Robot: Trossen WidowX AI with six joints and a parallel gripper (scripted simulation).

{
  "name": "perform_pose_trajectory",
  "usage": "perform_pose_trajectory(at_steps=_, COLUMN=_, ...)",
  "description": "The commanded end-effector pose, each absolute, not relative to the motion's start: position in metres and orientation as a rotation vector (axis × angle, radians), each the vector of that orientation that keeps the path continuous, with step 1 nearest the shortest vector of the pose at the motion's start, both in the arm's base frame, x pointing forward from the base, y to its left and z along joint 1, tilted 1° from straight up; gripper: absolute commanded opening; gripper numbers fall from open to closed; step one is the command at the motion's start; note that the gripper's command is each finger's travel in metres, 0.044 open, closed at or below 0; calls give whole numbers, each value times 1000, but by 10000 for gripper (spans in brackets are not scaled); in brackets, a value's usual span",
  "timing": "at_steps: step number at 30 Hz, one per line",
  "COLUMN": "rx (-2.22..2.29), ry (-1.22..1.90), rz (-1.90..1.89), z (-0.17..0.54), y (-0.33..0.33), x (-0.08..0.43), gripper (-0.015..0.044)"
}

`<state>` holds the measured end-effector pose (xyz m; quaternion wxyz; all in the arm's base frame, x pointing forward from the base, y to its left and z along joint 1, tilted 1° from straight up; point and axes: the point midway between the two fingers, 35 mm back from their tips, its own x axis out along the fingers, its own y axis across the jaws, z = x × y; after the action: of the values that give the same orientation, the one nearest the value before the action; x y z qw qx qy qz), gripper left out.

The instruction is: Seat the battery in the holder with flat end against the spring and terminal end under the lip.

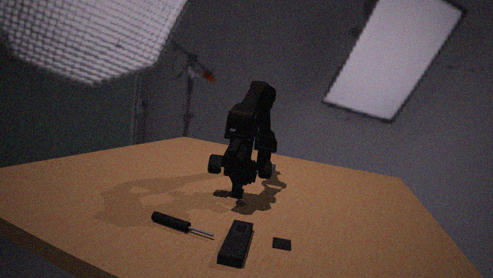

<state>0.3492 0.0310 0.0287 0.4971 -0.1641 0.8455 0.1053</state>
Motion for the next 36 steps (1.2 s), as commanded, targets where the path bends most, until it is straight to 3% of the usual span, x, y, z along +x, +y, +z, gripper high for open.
perform_pose_trajectory(at_steps=1, rx=-392, ry=2041, rz=253, z=28, y=33, x=353, gripper=75)
perform_pose_trajectory(at_steps=36, rx=-376, ry=1961, rz=264, z=26, y=36, x=363, gripper=75)
